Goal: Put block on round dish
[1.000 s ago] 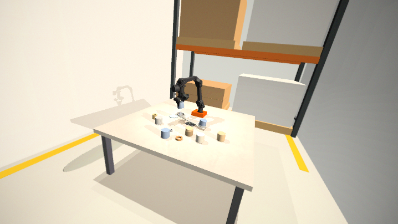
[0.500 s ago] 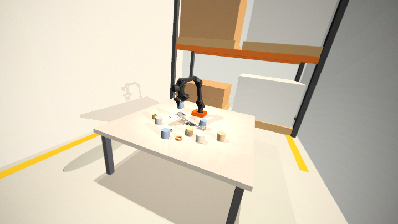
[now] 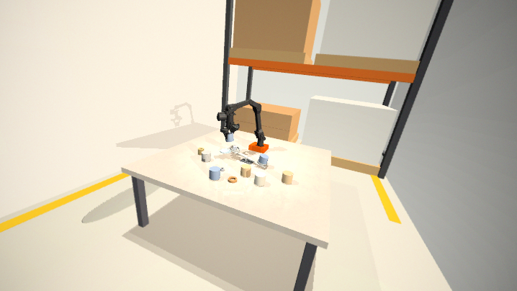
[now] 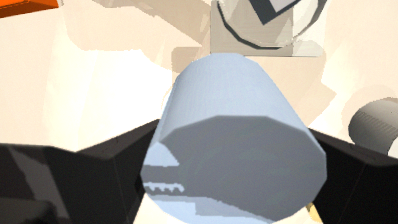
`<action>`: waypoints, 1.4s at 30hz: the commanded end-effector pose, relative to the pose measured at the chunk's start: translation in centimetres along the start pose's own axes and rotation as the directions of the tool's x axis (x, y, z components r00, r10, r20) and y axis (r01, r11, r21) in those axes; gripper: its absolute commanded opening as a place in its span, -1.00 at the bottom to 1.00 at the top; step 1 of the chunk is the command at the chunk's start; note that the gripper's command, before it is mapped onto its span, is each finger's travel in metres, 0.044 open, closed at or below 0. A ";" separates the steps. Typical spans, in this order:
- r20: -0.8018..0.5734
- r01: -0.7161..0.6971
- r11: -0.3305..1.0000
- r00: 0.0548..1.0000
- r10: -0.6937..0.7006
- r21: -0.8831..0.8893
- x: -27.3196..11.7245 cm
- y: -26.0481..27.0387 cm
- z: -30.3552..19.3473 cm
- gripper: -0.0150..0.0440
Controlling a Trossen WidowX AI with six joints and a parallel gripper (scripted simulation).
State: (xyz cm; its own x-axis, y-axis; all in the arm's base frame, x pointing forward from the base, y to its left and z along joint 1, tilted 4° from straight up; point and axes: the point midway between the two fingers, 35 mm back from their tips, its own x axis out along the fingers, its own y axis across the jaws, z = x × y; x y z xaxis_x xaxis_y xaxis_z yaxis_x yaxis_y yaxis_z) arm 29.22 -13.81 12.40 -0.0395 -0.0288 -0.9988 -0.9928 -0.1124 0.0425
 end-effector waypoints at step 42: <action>-0.031 -0.002 1.000 1.000 0.002 -0.008 10.6 12.1 -9.8 -0.49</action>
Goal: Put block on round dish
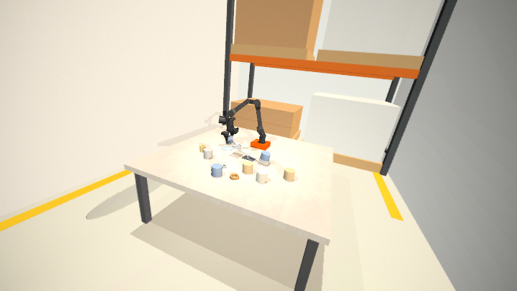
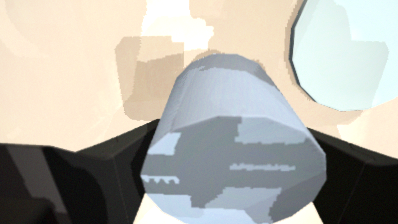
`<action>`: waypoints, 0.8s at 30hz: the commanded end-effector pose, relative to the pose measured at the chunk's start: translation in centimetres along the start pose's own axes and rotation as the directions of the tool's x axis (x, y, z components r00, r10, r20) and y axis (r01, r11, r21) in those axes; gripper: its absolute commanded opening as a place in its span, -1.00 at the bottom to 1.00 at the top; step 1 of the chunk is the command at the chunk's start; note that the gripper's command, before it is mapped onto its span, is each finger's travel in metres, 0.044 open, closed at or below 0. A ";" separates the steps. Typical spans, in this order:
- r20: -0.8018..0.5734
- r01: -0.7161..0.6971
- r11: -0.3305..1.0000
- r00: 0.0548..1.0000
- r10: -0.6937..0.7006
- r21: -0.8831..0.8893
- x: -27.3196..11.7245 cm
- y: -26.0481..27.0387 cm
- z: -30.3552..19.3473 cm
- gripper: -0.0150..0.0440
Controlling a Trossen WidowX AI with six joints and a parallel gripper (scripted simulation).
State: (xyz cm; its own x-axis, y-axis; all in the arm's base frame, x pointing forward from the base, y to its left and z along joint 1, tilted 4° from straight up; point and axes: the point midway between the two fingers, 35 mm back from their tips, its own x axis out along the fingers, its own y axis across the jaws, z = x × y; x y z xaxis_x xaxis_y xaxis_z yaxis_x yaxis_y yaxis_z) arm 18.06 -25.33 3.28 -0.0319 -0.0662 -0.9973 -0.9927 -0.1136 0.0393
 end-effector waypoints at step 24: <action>0.004 -0.003 1.000 1.000 0.003 -0.004 -1.7 0.0 0.0 1.00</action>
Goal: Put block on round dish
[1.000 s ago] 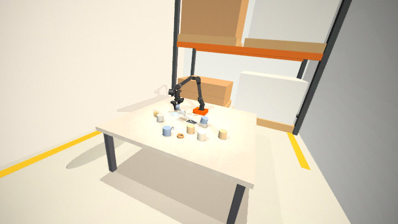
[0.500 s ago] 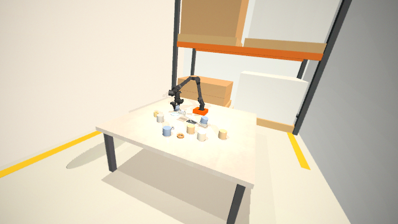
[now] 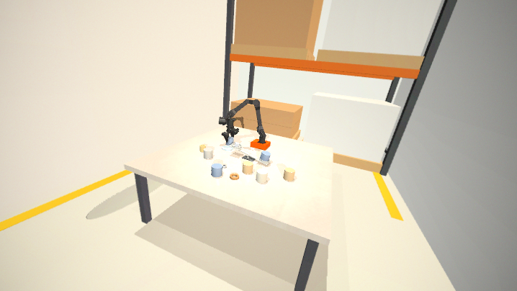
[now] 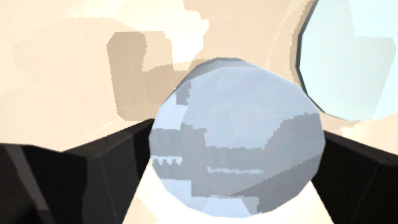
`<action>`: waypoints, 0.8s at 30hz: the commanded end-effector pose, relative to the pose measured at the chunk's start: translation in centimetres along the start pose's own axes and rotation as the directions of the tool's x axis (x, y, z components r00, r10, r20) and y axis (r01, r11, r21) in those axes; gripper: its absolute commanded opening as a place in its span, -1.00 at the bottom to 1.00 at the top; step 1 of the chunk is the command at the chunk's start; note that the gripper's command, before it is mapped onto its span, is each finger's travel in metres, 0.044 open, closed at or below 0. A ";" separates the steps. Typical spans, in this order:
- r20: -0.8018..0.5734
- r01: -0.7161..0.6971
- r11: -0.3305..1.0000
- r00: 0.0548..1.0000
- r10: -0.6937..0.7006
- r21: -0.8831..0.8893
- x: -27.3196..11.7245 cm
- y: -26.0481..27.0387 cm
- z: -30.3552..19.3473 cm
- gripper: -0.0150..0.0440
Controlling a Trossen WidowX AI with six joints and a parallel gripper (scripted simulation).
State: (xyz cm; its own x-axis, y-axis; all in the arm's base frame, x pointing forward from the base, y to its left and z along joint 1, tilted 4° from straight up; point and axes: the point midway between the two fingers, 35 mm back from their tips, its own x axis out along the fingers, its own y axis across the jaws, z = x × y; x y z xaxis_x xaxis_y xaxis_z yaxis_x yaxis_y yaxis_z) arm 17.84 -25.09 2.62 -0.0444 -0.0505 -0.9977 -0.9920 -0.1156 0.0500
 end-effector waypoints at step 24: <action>-0.021 0.065 0.928 0.998 -0.061 0.366 -6.7 -4.7 2.4 0.39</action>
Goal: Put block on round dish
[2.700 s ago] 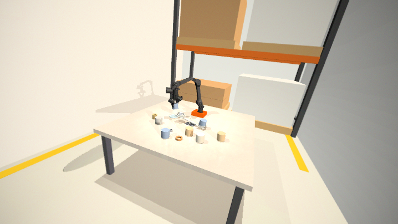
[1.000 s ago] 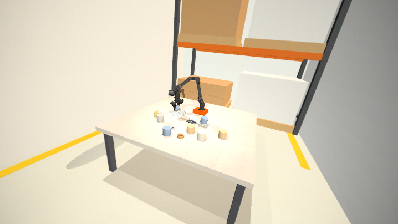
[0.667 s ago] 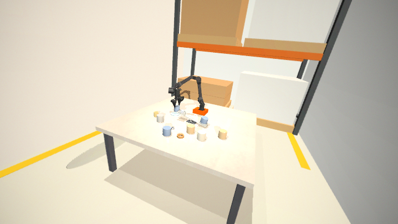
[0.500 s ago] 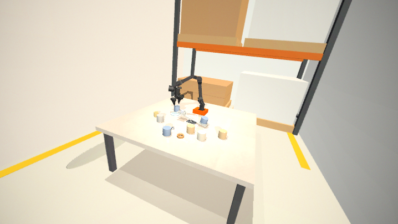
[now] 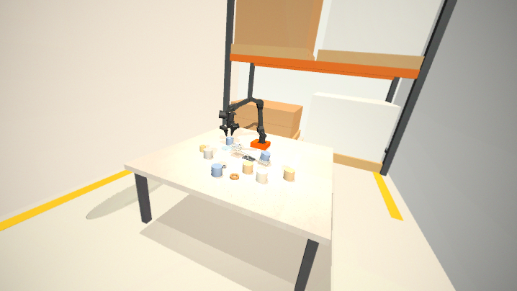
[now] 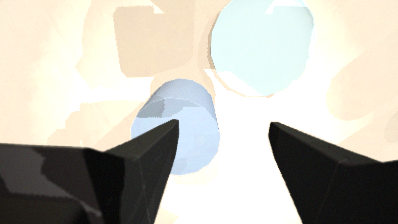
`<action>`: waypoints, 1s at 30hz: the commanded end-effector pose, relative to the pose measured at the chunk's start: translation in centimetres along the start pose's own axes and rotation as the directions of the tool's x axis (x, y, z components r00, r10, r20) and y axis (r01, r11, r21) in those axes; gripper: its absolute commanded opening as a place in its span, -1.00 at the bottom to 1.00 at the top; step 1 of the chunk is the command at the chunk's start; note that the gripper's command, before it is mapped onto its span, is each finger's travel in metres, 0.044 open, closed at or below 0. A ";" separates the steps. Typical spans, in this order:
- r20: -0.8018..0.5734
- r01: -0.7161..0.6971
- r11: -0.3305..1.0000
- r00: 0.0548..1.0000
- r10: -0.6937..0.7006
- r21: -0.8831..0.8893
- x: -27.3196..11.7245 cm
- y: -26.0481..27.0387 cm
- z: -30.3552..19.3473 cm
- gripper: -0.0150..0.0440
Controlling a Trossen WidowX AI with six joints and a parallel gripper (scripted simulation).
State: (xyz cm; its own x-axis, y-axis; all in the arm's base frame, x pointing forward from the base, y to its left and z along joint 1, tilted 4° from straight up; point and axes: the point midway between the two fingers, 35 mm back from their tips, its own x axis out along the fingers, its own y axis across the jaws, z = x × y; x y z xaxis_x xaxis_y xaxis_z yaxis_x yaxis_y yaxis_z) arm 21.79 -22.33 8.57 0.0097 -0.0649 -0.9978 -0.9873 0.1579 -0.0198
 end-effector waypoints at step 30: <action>0.019 -0.015 0.457 1.000 -0.004 0.889 -2.2 -5.1 8.3 0.39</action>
State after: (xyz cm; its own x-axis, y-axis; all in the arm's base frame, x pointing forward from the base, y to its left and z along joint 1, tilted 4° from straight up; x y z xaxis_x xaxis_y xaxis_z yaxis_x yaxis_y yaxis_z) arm 27.57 -15.49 10.22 0.0186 -0.0459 -0.9988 -0.4013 0.9146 -0.0495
